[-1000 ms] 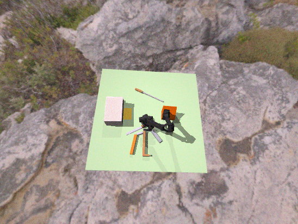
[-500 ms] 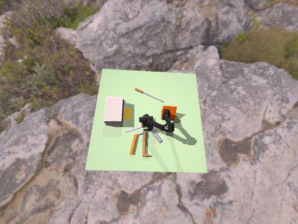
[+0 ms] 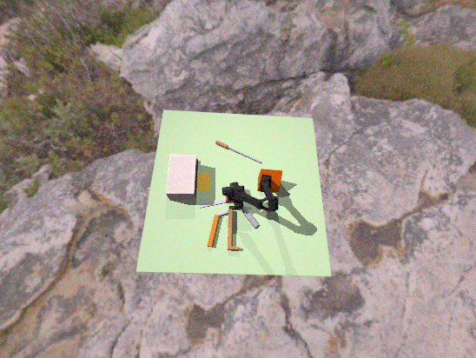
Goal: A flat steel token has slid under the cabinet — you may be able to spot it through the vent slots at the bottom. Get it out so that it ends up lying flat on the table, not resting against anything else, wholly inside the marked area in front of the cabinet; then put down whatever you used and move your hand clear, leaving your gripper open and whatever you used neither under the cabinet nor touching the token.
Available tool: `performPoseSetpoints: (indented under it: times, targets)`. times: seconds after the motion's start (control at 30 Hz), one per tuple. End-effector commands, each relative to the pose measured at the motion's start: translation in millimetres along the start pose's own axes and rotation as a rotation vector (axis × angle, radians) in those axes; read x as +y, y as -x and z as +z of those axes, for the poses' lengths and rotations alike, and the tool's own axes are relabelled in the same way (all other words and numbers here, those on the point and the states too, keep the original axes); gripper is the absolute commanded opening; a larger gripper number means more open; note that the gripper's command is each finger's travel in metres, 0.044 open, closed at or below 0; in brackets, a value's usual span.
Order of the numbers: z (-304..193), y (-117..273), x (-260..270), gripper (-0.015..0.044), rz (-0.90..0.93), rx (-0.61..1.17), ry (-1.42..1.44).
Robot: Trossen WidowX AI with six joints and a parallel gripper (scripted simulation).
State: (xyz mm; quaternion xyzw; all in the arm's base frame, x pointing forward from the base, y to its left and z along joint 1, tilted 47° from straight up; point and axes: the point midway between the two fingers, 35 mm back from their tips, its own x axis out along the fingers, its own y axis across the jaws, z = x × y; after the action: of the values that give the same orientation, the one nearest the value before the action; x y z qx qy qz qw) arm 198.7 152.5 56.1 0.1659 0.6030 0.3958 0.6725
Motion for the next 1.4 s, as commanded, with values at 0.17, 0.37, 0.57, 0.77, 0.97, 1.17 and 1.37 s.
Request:
performPoseSetpoints:
  times: [0.17, 0.37, 0.57, 0.77, 0.97, 1.17, 1.37]
  targets:
    - [0.5, 0.4, -0.1, 0.0000, 0.000, -0.003, -0.079]
    - [0.4, 0.4, -0.1, 0.0000, 0.000, -0.003, -0.126]
    - [0.4, 0.4, -0.2, 0.0000, 0.000, -0.003, -0.174]
    - [0.4, 0.4, -0.3, 0.0000, 0.000, -0.003, -0.221]
    - [0.3, 0.4, -0.4, 0.0000, 0.000, -0.003, -0.269]
    - [0.2, 0.4, -0.6, 0.0000, 0.000, -0.003, -0.316]
    - [-0.1, 0.0, -0.2, 0.0131, 0.000, -0.001, -0.289]
